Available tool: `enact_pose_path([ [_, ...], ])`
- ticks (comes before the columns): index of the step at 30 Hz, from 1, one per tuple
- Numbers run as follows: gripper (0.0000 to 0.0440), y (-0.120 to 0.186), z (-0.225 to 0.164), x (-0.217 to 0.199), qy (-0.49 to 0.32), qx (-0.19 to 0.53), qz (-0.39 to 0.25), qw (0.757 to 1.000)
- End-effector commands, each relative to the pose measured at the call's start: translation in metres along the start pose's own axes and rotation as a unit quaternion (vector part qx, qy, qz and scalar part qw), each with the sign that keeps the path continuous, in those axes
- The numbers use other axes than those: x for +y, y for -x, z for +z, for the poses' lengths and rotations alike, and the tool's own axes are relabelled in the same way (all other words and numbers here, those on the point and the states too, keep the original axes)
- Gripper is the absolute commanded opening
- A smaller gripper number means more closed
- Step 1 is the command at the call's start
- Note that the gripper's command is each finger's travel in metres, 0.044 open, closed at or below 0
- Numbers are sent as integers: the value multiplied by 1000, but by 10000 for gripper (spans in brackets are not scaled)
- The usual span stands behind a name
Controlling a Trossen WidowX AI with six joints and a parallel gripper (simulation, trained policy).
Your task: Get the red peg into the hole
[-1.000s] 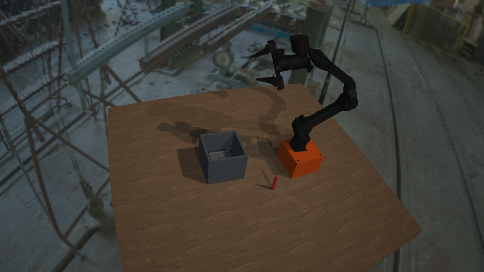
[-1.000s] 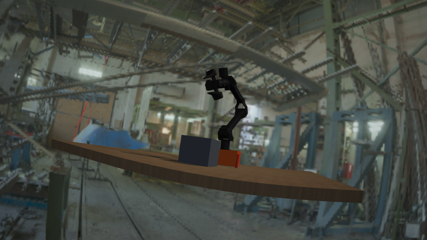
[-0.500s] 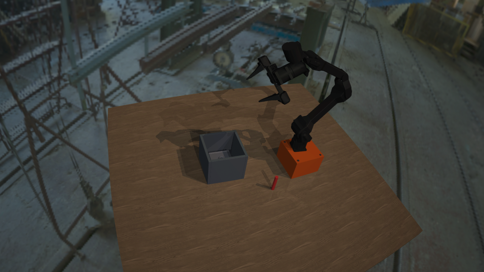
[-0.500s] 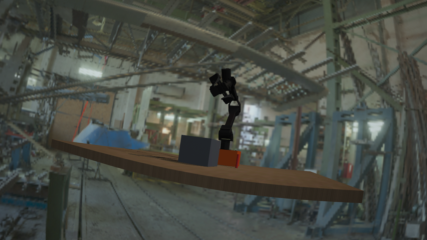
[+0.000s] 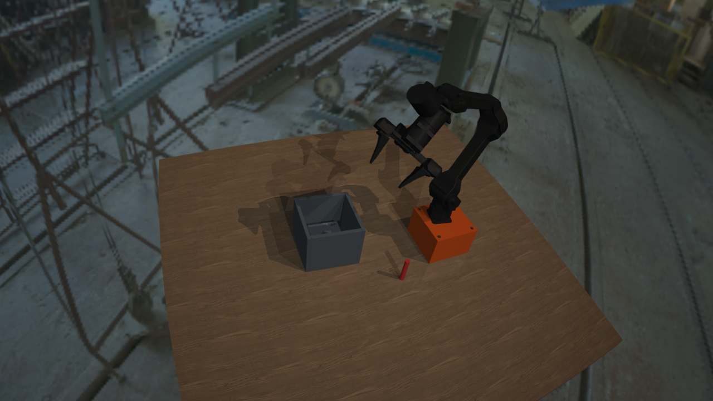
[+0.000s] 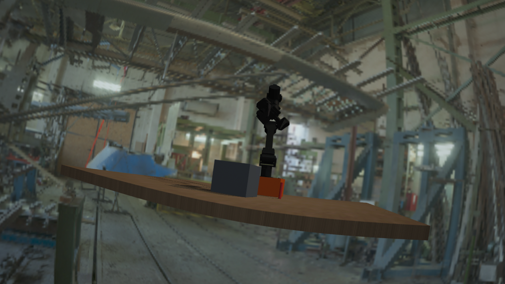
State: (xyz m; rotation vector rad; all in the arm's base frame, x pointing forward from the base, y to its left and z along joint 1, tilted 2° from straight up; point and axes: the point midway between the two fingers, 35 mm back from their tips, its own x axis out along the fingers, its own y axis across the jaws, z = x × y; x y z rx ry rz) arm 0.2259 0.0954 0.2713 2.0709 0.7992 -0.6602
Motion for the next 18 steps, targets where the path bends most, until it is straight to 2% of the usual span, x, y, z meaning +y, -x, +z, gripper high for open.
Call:
enact_pose_path([
  [1, 417, -14, -1, -25, 0, -9, -55, 998],
  [10, 419, -36, 3, -70, 35, -42, -151, 987],
  [18, 438, -50, 14, -104, 79, -80, -222, 968],
])
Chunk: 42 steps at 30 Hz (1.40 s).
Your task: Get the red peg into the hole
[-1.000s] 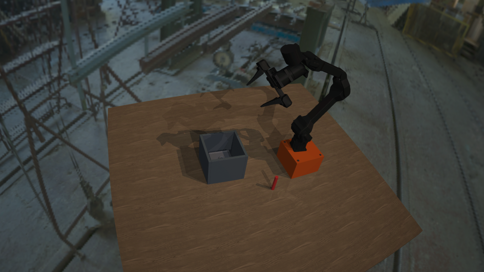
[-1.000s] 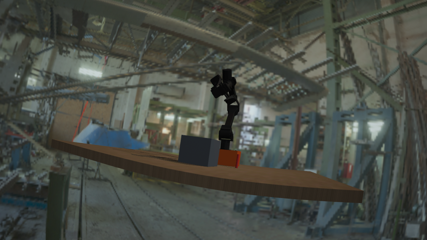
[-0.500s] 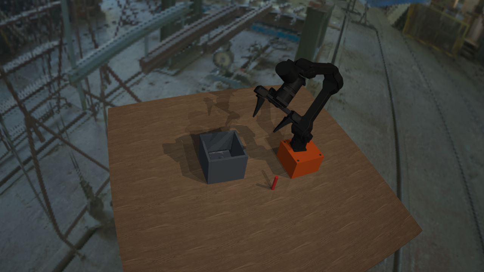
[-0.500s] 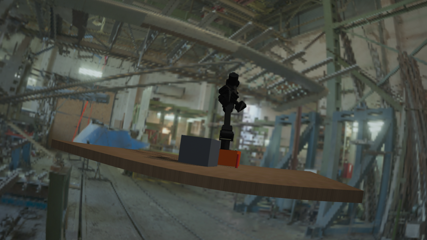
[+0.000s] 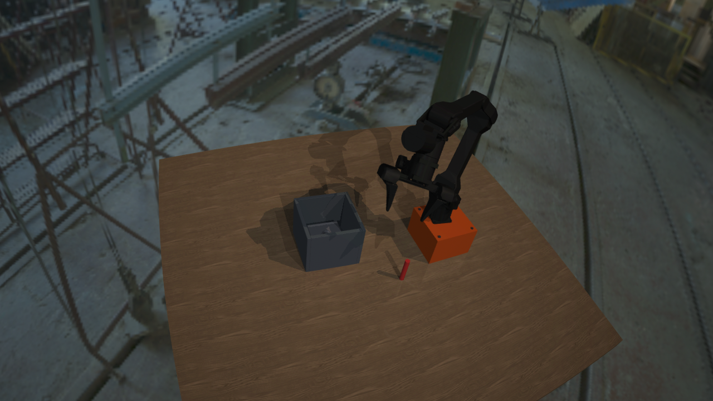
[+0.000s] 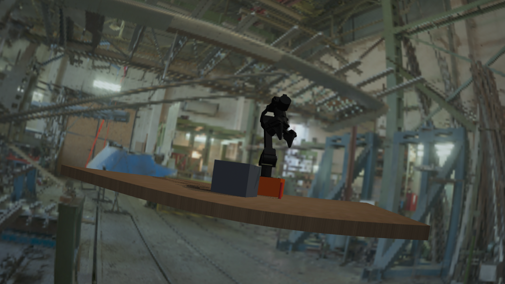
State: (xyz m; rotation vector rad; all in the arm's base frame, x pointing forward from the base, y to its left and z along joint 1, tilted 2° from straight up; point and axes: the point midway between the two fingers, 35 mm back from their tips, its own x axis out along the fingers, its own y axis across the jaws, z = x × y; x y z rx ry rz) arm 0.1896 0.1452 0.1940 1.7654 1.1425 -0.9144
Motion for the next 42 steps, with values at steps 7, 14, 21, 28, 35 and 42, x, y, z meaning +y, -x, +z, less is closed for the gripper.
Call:
enact_pose_path([
  [7, 440, -37, 16, -33, 56, -62, -91, 992],
  [14, 440, -59, 32, -48, 93, -100, -140, 981],
  [21, 439, -77, 46, -62, 130, -132, -181, 966],
  [28, 435, -91, 59, -73, 166, -161, -211, 950],
  [35, 433, -105, 70, -81, 199, -184, -232, 934],
  [42, 428, -124, 84, -88, 223, -203, -242, 922],
])
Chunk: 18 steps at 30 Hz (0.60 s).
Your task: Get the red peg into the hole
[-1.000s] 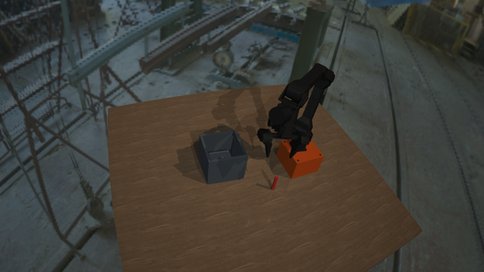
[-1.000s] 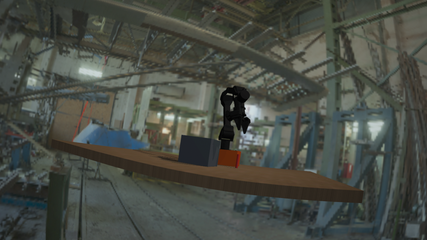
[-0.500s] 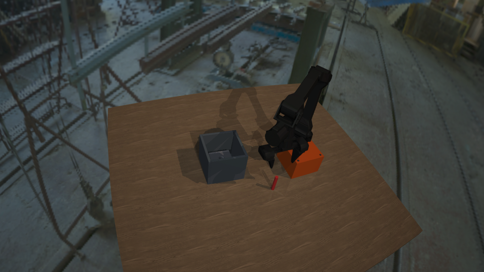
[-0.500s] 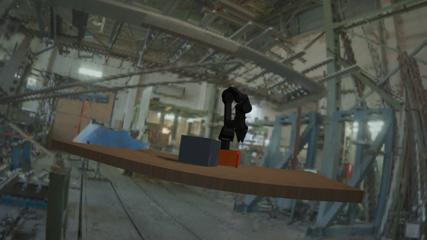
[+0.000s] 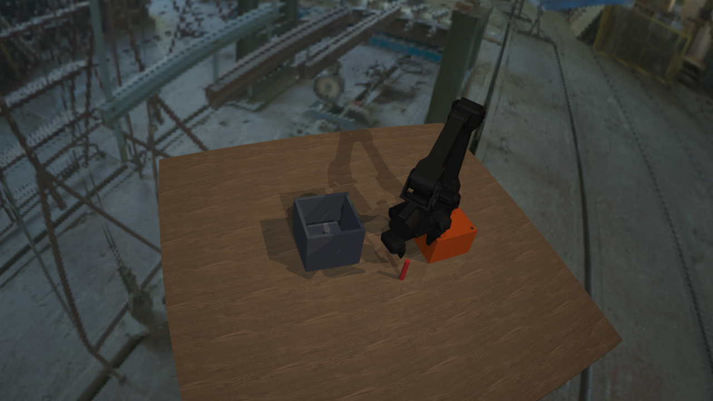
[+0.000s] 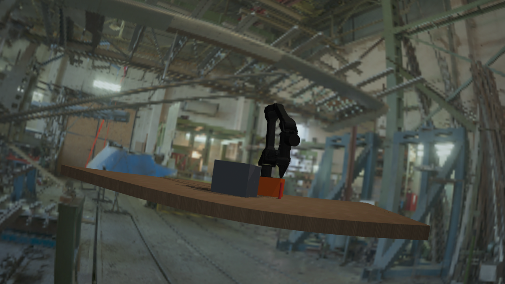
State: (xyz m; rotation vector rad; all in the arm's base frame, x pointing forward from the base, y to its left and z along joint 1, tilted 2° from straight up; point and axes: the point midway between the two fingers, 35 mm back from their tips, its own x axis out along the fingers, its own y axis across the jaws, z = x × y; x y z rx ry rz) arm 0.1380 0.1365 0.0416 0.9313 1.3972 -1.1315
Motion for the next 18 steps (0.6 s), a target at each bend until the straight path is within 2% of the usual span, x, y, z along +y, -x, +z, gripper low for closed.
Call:
enact_pose_path([
  [1, 427, -16, 3, -1, 16, -17, -8, 1000],
  [14, 416, -56, 6, 4, 27, -41, 0, 999],
  [18, 381, -67, 6, 7, 26, -44, 2, 999],
])
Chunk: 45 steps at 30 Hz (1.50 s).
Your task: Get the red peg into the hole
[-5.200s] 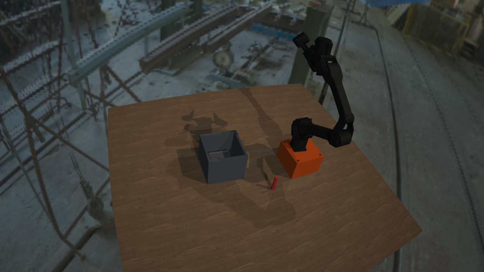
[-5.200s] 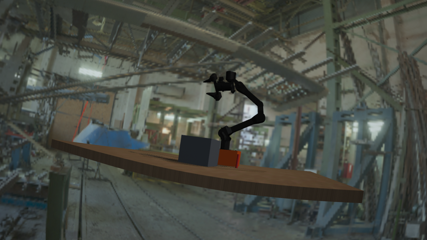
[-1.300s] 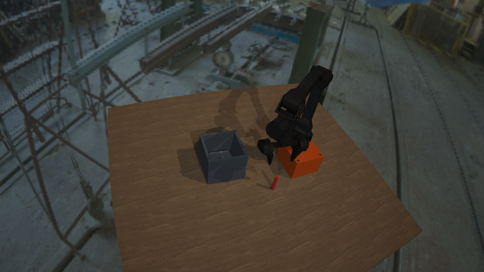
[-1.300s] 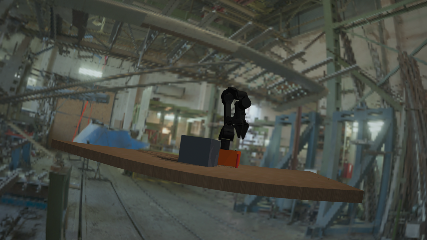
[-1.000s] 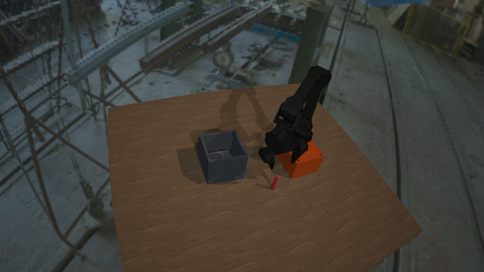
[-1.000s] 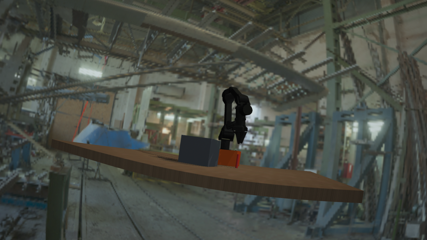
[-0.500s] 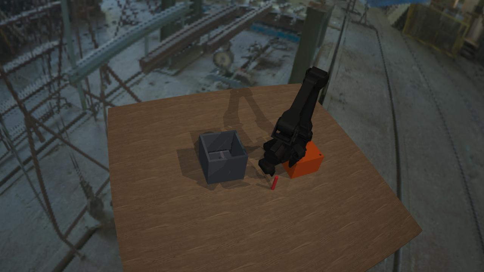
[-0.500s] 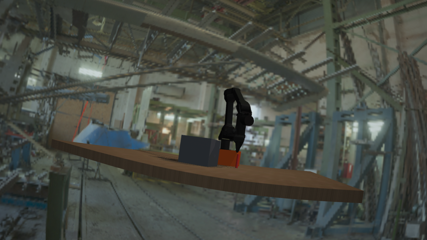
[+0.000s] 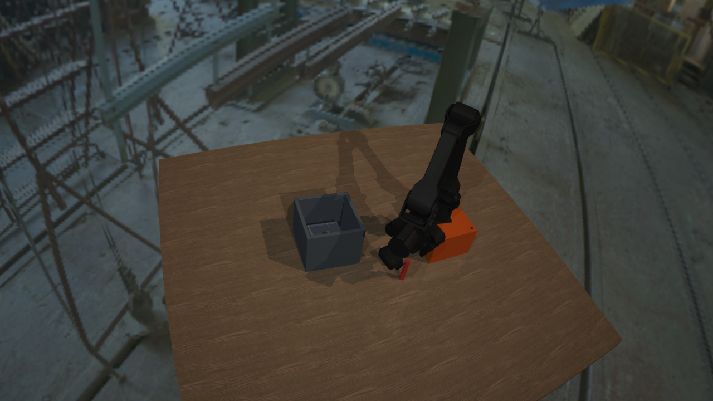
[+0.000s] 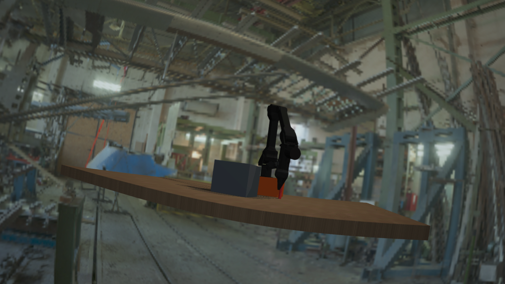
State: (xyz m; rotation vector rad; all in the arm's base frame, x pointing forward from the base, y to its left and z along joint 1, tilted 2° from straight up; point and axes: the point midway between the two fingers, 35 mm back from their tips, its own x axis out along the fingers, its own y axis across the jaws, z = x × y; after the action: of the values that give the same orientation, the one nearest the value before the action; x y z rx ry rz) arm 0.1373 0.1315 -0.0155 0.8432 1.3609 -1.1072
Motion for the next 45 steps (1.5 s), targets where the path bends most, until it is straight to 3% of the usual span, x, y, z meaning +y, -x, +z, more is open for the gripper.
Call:
enact_pose_path([
  [1, 357, -13, 0, 1, -2, -7, 1, 1000],
  [14, 51, -34, -15, 17, 21, 4, 19, 1000],
  [17, 0, -37, -19, 19, 29, 8, 20, 999],
  [45, 0, 19, -43, 58, 14, 57, 103, 993],
])
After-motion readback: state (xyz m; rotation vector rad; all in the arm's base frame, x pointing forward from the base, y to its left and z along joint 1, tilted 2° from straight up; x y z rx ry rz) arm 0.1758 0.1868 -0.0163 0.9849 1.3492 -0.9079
